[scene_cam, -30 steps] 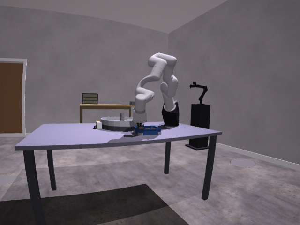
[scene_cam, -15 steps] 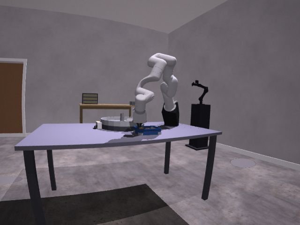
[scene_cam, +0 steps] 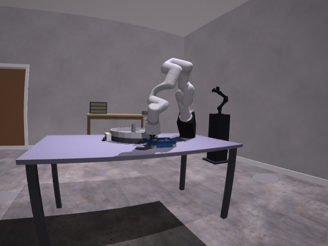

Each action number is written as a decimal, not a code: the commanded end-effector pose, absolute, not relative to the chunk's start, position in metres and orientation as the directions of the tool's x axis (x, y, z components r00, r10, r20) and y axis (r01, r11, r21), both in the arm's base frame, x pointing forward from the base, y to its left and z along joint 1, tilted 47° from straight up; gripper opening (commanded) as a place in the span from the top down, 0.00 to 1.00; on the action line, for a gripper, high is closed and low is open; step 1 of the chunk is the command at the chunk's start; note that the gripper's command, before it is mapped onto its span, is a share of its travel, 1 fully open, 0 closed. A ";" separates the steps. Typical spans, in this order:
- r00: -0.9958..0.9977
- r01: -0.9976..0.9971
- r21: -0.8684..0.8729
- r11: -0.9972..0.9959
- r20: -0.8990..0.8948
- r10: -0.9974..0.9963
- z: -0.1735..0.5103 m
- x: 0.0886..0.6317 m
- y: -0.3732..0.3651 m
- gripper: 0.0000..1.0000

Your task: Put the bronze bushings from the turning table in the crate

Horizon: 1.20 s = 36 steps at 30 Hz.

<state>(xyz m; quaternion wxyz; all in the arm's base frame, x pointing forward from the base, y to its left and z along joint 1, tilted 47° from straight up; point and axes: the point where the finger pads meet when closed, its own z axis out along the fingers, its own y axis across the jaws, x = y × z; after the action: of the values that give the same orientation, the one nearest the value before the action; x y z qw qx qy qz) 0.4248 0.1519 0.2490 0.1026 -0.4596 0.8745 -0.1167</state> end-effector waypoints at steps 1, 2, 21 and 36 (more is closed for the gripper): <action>-0.557 -0.779 -0.300 0.551 -0.074 -0.827 0.249 0.426 0.152 1.00; -0.557 -0.779 -0.300 0.551 -0.074 -0.827 0.249 0.426 0.152 1.00; -0.557 -0.779 -0.300 0.551 -0.074 -0.827 0.247 0.428 0.154 1.00; -0.557 -0.779 -0.300 0.551 -0.074 -0.827 0.247 0.428 0.154 0.89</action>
<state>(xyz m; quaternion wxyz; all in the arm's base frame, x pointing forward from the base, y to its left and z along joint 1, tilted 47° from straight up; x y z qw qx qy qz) 0.4277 0.1540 0.2458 0.1026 -0.4595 0.8745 -0.1167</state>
